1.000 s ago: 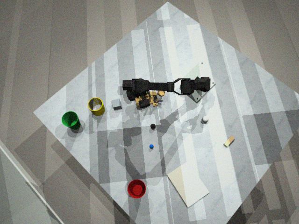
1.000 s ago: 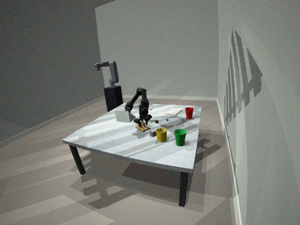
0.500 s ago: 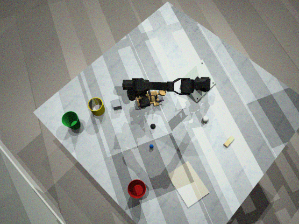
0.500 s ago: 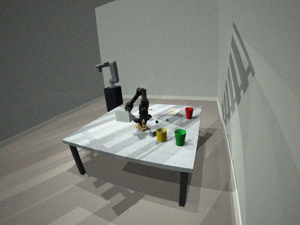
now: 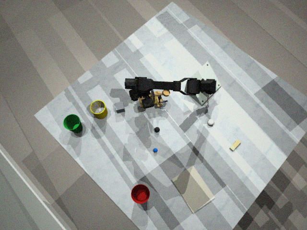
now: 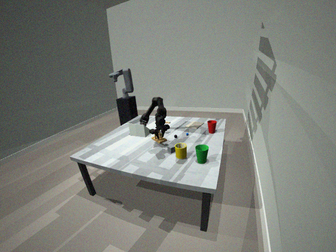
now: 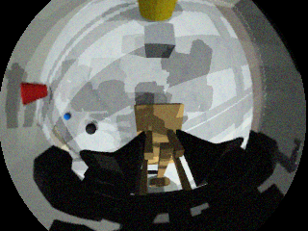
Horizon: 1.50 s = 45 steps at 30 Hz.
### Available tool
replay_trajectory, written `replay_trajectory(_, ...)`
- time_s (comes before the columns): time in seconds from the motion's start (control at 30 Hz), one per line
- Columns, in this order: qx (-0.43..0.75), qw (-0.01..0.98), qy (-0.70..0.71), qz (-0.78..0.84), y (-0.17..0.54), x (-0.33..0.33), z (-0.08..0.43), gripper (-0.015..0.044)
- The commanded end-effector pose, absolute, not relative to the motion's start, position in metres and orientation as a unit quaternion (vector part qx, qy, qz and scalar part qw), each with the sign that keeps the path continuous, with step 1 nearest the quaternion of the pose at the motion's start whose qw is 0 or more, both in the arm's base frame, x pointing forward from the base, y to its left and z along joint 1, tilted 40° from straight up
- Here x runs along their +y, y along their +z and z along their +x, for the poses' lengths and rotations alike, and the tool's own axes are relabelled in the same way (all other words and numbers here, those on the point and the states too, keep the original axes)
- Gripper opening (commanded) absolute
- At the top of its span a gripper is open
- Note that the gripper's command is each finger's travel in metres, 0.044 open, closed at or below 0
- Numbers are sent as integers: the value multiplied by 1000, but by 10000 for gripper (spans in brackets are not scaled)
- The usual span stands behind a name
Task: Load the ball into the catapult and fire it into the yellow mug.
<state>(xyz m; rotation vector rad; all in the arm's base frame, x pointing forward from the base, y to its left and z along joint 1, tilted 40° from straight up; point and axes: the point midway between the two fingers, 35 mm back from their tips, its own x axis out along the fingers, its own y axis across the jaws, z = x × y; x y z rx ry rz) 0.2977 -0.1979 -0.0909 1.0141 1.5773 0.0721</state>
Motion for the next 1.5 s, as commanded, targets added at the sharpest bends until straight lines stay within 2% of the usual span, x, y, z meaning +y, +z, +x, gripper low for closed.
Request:
replay_trajectory(0.0,677,592,28,437,-94,-196,298,0)
replay_trajectory(0.97,678,593,31,433,-119,-175,301,0)
replay_trajectory(1.47,678,593,31,433,-118,-177,301,394)
